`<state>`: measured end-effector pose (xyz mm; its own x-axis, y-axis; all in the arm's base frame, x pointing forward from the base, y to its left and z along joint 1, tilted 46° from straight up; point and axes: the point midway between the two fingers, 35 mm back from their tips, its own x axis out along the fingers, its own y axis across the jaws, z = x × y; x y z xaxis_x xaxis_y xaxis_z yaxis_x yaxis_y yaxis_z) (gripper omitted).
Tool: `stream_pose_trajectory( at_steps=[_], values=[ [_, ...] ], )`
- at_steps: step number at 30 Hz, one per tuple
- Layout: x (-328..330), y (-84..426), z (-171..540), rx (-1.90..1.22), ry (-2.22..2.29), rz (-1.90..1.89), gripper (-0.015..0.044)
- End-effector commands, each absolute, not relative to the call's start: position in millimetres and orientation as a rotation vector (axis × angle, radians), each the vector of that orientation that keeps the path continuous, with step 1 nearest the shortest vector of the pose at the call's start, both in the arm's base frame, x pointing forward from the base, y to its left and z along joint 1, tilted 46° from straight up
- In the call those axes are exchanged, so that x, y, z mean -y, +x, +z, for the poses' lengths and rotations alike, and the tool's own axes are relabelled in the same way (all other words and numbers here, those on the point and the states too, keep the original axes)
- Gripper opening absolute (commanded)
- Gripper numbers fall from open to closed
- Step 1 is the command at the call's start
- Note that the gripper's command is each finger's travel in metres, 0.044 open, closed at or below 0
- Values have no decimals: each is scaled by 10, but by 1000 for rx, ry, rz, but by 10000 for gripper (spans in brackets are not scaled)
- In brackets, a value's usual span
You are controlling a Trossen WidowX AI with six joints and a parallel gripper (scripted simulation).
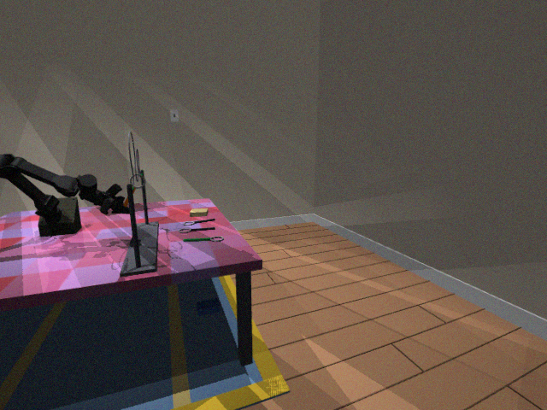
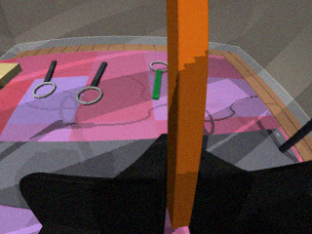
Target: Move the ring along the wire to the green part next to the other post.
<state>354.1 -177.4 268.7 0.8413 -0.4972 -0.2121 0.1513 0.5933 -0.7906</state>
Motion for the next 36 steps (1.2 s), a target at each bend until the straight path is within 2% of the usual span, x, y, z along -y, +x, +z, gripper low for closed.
stream_pose_trajectory(
  at_steps=[1,36],
  values=[
    [1725,3545,2639,-443,-837,-384,-150],
    [1270,3576,2197,-467,-597,-321,-150]
  ],
)
